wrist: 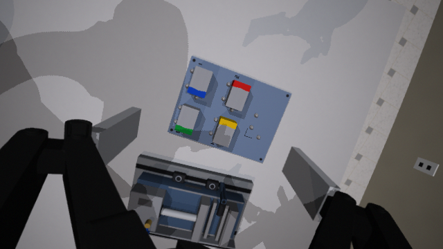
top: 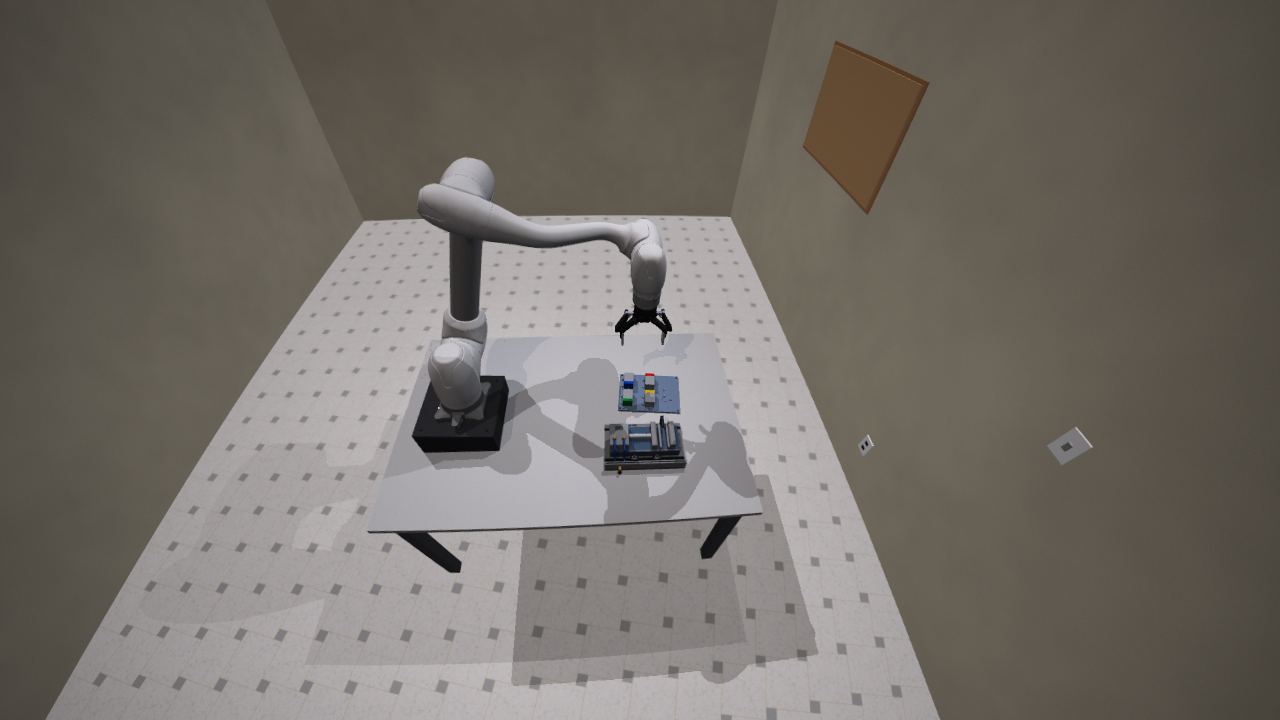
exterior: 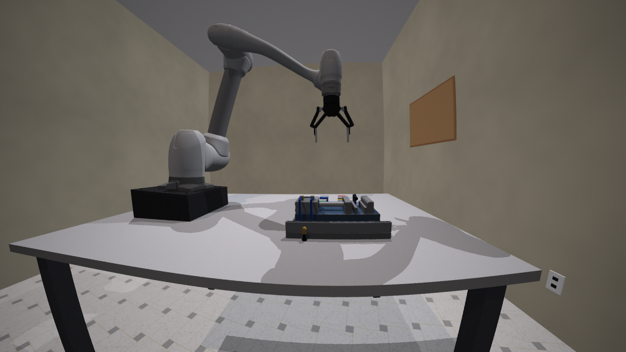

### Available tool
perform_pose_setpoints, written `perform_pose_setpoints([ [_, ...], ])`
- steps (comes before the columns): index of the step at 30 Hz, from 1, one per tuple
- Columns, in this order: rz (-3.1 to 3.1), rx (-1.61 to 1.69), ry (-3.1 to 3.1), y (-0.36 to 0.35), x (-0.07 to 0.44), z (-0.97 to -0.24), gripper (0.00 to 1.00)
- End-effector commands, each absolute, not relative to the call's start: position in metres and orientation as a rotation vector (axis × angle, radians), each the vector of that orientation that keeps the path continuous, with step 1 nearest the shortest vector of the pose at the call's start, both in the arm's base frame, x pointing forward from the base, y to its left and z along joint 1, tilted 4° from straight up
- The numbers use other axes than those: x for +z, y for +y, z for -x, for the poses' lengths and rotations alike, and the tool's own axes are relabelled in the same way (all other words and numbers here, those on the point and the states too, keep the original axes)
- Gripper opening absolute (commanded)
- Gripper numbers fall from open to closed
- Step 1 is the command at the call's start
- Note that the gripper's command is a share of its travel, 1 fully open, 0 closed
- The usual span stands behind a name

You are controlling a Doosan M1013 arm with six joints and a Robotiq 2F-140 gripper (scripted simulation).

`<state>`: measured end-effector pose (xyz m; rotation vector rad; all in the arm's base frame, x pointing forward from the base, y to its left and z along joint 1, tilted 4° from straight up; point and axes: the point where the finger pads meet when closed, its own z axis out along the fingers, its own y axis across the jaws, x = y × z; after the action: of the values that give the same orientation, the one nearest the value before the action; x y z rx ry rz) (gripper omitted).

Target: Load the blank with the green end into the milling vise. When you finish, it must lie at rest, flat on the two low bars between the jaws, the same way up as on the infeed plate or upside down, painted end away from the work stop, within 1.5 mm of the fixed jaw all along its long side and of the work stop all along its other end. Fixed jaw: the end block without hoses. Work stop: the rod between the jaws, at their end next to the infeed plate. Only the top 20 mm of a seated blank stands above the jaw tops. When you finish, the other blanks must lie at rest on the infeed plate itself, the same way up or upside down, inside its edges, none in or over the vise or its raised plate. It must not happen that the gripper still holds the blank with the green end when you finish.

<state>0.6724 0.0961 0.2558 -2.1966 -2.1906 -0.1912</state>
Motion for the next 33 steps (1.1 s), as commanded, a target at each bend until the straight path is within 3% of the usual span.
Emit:
perform_pose_setpoints([
  [1, 2.251, -0.157, -2.167, 0.0965, 0.2560, -0.6726, 1.00],
  [33, 2.235, -0.167, -2.174, 0.0941, 0.2563, -0.6744, 1.00],
])
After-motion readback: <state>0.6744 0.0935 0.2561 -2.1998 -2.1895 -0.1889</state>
